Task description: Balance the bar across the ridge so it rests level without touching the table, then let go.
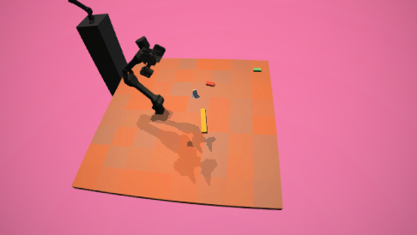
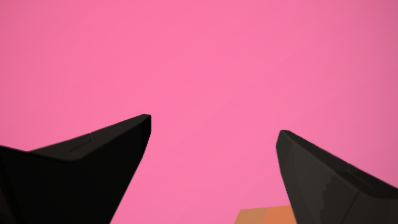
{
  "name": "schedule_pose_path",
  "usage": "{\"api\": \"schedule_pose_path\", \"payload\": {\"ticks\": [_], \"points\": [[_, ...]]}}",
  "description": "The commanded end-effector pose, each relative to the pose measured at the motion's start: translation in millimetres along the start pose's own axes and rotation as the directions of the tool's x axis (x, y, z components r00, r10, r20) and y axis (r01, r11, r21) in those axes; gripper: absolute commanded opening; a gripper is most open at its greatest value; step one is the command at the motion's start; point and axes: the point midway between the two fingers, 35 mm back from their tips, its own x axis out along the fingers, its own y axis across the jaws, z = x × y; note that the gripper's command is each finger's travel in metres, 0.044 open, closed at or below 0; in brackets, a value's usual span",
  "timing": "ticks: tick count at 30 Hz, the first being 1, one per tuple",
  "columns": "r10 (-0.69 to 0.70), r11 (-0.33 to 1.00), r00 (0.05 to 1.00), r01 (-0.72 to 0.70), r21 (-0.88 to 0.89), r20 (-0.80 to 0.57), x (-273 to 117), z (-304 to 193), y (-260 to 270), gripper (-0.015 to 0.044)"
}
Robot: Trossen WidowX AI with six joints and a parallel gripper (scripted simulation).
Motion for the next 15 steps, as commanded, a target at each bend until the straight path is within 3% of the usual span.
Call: {"api": "schedule_pose_path", "payload": {"ticks": [1, 15], "points": [[0.007, 0.999, 0.997, -0.01, -0.038, -0.083, 11.4, -32.4, 6.6, 0.0315], [-0.055, 0.977, 0.906, -0.038, -0.21, -0.419, 39.9, -165.6, 9.6, 0.0315]]}}
